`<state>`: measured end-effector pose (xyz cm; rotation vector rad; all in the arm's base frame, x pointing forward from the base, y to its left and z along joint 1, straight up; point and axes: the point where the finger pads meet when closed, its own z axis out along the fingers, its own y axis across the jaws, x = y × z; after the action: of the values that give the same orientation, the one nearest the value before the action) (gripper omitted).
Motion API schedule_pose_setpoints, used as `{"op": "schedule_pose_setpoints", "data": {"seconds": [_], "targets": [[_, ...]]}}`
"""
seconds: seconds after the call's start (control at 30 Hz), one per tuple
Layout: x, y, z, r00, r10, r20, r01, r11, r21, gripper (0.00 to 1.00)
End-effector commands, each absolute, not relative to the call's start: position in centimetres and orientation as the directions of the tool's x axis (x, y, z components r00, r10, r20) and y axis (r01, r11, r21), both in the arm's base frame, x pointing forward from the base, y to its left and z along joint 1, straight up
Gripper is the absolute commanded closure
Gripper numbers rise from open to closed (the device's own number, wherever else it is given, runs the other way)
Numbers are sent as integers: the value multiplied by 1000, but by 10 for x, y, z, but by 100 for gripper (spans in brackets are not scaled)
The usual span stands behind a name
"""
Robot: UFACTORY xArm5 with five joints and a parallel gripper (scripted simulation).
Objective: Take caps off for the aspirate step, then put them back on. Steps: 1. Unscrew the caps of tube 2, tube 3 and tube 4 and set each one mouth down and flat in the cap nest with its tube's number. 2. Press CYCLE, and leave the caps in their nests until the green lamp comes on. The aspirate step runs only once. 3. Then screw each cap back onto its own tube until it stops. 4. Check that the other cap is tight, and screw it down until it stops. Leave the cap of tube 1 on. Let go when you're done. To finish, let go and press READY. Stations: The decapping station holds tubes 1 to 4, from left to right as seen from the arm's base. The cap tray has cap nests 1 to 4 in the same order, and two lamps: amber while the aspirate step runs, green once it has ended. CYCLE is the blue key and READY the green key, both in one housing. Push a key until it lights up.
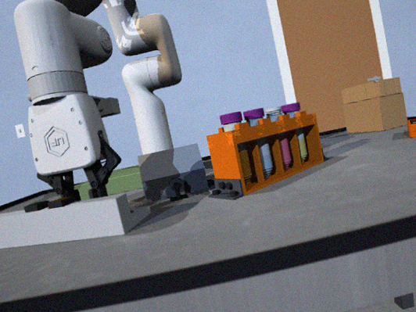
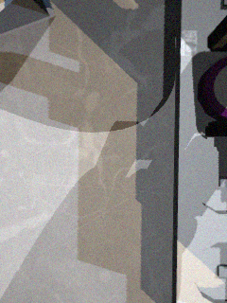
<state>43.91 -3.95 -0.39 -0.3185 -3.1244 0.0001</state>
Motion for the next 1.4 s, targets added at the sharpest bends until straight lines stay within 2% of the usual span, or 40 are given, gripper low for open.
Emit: {"op": "schedule_pose_setpoints", "data": {"seconds": [0.0,0.2,1.17,1.37], "targets": [[440,-40,-3,-979,202,-2,202,979,1,54],[440,-40,-3,-979,202,-2,202,979,1,54],[440,-40,132,-979,202,-2,202,979,1,54],[440,-40,135,-979,202,-2,202,979,1,54]]}}
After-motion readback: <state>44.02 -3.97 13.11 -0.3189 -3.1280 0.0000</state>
